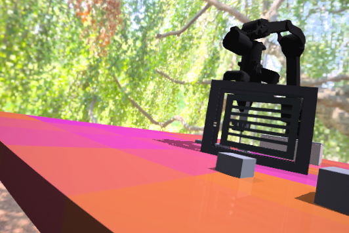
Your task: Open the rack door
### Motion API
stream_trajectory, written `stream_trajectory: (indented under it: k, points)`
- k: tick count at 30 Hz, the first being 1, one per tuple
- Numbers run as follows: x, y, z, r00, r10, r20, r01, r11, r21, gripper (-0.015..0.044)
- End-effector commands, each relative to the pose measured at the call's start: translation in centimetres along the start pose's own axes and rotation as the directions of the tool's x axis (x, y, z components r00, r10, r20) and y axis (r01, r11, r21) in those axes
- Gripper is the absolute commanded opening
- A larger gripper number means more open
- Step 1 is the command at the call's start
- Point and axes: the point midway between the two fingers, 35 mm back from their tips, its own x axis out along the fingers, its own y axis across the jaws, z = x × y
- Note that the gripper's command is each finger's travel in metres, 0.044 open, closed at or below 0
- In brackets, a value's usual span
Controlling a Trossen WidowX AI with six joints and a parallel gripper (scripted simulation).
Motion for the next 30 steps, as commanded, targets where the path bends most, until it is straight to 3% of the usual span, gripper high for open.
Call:
stream_trajectory:
  k: [1,30]
  points:
    - [0.0,0.7,0.3,1.000,-0.008,0.005,0.008,0.995,0.101,0.0018]
    - [0.2,7.1,3.8,1.000,-0.003,0.008,-0.002,0.840,0.543,0.0018]
